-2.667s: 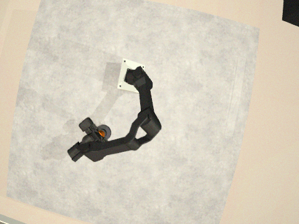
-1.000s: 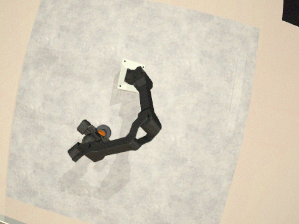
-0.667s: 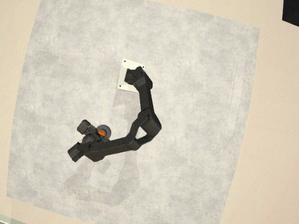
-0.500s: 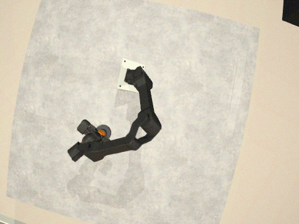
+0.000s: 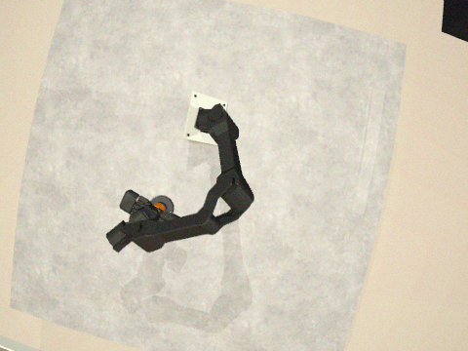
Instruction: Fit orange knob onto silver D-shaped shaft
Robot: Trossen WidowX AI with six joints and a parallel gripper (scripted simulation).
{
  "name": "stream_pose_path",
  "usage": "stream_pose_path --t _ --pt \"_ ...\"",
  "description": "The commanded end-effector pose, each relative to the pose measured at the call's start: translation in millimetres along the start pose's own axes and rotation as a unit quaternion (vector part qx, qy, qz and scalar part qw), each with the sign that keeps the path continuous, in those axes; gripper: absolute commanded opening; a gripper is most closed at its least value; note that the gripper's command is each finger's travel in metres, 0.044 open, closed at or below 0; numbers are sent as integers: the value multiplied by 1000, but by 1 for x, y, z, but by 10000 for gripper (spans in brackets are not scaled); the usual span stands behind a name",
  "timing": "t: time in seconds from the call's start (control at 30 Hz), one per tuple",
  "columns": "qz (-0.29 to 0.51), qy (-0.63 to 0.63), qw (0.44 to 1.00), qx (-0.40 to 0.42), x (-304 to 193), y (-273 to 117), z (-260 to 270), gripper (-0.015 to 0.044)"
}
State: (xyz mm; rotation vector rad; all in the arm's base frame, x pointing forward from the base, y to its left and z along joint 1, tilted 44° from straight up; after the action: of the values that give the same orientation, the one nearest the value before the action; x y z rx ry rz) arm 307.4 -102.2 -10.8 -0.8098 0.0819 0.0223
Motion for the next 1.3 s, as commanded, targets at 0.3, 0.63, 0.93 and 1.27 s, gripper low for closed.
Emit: stream_pose_path --t 0.3,0.63,0.93,1.27 --pt "-3 -4 1000 -2 5 -1 -2 0" --pt "-3 -4 1000 -2 6 3 -2 0" --pt "-3 -4 1000 -2 5 1 -1 0" --pt "-3 -67 998 -3 1 -3 0 0"
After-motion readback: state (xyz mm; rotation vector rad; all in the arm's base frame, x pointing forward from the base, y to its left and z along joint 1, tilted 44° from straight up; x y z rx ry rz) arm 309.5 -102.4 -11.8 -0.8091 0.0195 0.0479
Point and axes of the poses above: the point midway between the two fingers, 35 mm back from their tips, its own y axis out along the fingers, its own z axis across the jaws, x = y × z, the point moved 6 cm from there along -y, back along the fingers, and after that the axes turned 10 degrees about -y, right-handed, at the moved point
